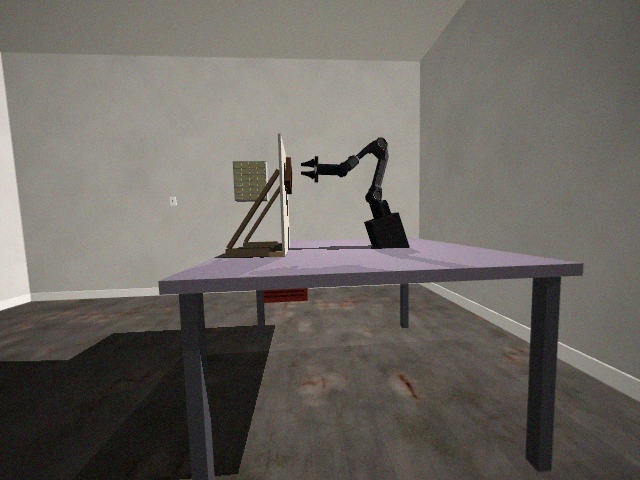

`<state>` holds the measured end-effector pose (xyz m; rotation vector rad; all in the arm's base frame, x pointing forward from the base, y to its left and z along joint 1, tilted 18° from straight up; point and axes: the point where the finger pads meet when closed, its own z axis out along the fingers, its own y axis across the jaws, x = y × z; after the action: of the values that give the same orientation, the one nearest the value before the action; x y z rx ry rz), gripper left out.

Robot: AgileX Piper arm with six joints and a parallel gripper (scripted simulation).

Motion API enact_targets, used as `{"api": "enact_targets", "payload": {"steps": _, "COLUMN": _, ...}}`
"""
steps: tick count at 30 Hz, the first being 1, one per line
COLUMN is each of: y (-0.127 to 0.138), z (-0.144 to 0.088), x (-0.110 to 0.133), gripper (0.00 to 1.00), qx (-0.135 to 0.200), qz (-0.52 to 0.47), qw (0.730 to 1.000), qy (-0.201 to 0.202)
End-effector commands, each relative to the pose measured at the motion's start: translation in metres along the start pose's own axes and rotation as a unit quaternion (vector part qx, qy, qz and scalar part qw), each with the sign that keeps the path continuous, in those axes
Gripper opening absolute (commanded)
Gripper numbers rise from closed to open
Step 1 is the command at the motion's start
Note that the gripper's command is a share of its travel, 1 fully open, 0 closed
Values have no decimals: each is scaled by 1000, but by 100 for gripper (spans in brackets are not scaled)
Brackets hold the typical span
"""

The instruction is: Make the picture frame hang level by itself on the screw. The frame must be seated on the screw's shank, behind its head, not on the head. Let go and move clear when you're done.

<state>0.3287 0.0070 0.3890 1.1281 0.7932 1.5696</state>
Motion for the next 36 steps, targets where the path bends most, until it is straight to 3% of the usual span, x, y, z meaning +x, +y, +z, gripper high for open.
{"api": "enact_targets", "payload": {"steps": 1, "y": 2, "z": 0, "x": 1, "gripper": 63, "qx": -3, "qz": 0, "qw": 1000, "qy": 0}}
{"api": "enact_targets", "payload": {"steps": 25, "y": 1, "z": 4, "x": 1, "gripper": 63, "qx": -2, "qz": 0, "qw": 1000, "qy": 0}}
{"api": "enact_targets", "payload": {"steps": 36, "y": 1, "z": 18, "x": 1, "gripper": 63, "qx": -1, "qz": 0, "qw": 1000, "qy": 0}}
